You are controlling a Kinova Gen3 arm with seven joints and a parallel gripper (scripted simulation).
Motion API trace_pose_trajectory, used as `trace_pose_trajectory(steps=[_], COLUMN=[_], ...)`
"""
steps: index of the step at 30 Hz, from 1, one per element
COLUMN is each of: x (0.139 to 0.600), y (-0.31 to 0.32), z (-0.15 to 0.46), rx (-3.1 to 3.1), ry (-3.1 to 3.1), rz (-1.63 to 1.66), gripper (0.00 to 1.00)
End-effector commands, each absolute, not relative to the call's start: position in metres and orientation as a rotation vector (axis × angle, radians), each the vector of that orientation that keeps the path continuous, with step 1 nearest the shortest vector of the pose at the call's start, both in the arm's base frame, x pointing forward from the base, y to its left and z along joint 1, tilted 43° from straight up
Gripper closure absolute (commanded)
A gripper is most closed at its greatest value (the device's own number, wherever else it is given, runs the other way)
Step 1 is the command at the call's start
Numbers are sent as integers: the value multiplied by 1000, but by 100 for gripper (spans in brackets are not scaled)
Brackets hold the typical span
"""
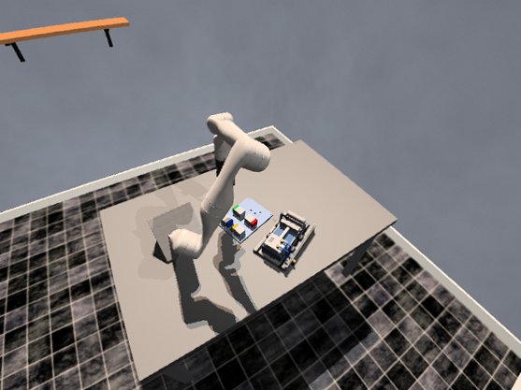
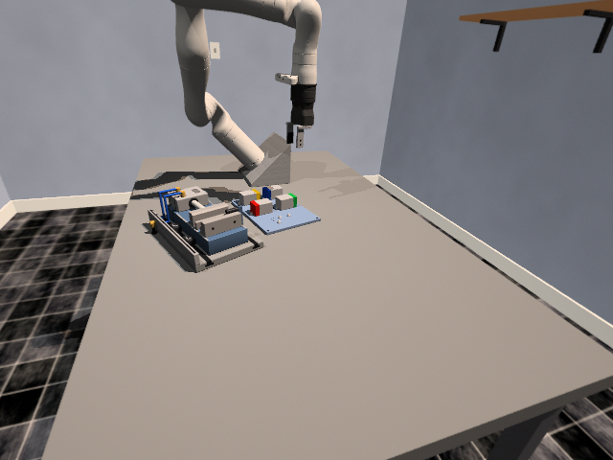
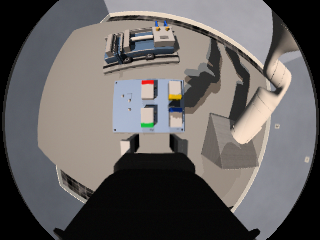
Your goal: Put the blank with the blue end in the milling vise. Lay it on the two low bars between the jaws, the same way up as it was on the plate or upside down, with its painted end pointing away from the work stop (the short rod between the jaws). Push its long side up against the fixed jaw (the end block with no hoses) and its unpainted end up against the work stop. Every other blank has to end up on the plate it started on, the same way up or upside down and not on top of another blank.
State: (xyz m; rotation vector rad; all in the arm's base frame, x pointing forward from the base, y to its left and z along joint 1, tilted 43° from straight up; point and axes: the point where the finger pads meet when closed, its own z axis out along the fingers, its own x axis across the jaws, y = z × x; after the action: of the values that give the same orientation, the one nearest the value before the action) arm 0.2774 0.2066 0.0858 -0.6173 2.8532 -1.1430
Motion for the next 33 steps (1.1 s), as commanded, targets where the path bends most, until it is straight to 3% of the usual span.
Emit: trace_pose_trajectory(steps=[1,33], x=[278,291], y=[205,152], z=[83,29], rx=[-618,-618], ry=[2853,2853], rz=[-1141,-1140], gripper=[0,0])
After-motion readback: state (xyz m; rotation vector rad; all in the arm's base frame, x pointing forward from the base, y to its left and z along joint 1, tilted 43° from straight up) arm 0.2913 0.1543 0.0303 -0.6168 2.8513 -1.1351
